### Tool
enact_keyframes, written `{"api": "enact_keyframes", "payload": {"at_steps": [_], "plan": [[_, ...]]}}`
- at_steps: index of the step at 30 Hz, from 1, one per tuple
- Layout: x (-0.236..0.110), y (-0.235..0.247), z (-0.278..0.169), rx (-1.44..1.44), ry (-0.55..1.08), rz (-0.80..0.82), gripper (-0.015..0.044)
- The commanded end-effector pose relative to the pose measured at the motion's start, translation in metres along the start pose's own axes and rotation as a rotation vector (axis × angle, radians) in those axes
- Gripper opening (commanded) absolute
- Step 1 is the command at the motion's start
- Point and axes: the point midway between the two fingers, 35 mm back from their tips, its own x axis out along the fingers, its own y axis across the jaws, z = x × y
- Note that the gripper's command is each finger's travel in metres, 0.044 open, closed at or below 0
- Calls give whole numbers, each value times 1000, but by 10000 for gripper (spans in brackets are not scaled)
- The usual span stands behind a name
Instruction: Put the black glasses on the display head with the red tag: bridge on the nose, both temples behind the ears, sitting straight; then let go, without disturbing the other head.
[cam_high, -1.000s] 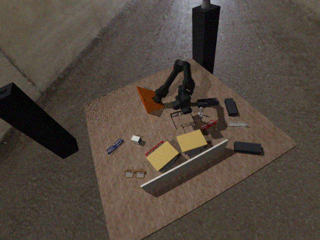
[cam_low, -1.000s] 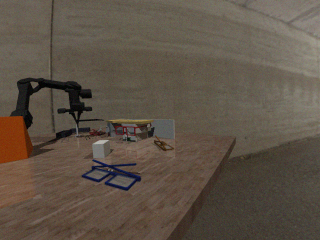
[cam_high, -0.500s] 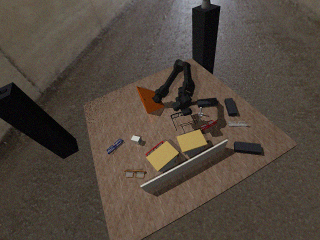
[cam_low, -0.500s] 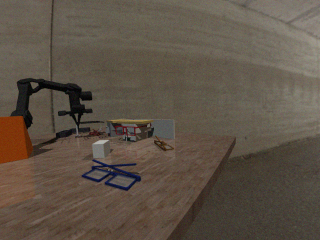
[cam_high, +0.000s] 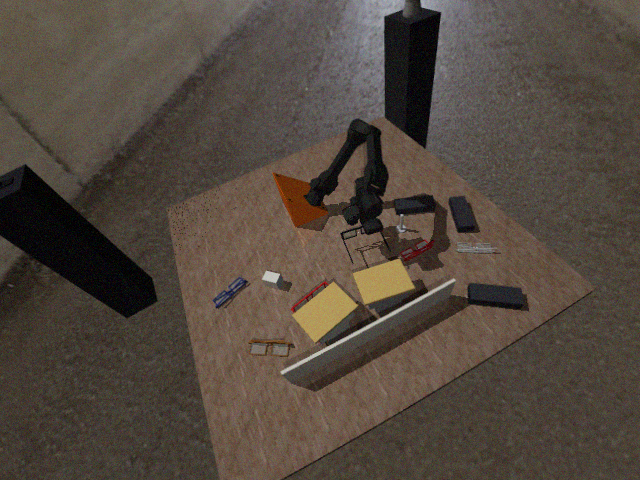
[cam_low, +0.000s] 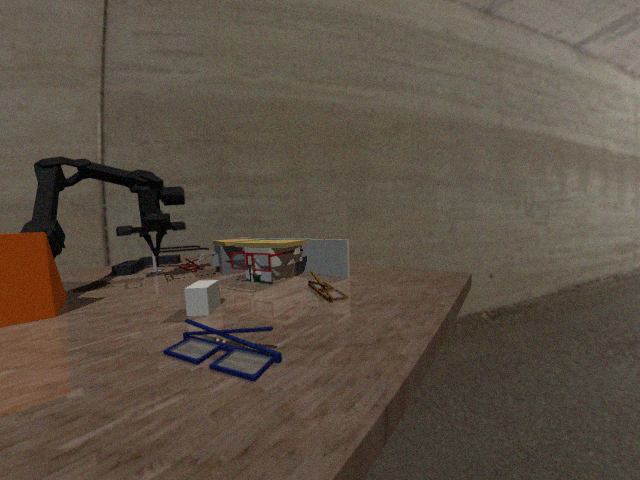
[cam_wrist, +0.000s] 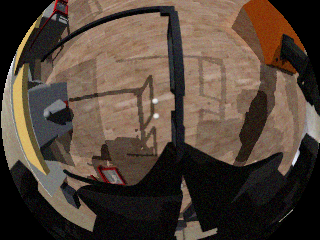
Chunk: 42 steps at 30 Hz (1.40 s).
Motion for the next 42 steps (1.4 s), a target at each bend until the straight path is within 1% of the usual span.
{"api": "enact_keyframes", "payload": {"at_steps": [1, 9, 42], "plan": [[4, -2, 1, 8, 5, -7, 0], [5, 0, 1, 8, 5, -6, 0], [8, 43, 1, 6, 5, 9, 0]]}}
